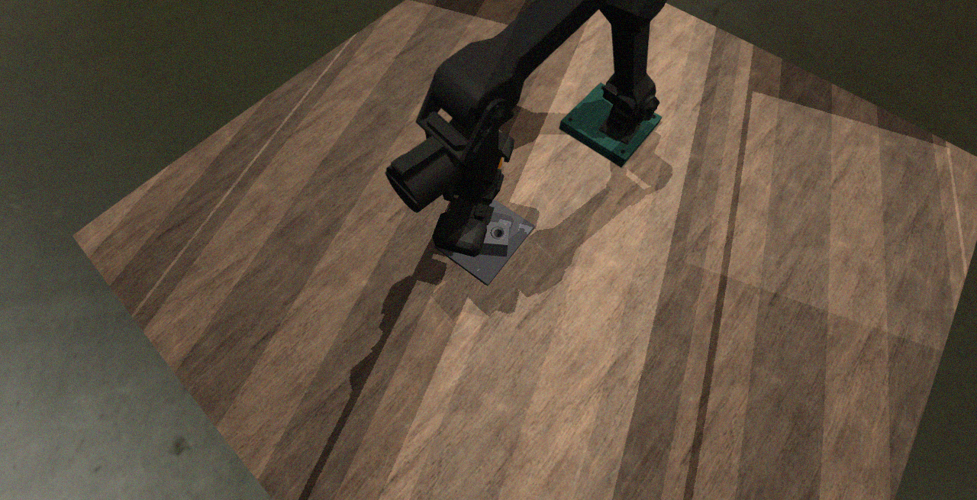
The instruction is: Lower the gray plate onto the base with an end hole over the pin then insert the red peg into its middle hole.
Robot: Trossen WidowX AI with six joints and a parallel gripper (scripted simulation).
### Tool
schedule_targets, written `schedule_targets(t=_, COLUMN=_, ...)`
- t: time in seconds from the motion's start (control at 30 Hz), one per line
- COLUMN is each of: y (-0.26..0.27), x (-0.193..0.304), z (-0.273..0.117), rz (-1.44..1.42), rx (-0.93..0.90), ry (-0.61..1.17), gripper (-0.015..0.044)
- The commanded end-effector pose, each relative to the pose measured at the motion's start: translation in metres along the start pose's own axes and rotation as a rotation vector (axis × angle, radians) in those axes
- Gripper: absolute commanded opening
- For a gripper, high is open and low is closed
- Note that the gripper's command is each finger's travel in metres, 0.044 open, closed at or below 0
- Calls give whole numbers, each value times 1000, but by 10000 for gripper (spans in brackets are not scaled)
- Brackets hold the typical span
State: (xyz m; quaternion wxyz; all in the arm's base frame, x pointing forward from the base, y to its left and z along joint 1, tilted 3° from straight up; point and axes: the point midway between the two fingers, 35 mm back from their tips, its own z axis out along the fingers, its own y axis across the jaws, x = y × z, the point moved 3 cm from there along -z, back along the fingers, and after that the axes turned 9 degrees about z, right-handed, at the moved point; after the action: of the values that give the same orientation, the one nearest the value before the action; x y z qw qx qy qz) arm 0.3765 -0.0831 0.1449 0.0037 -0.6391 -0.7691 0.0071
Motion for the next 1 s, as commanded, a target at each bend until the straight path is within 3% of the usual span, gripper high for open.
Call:
schedule_targets(t=0.0, y=-2, x=0, z=6, rz=-2, rx=9, ry=1, gripper=0)
schedule_targets(t=0.97, y=-5, x=-1, z=15, rz=0, rx=5, ry=2, gripper=0)
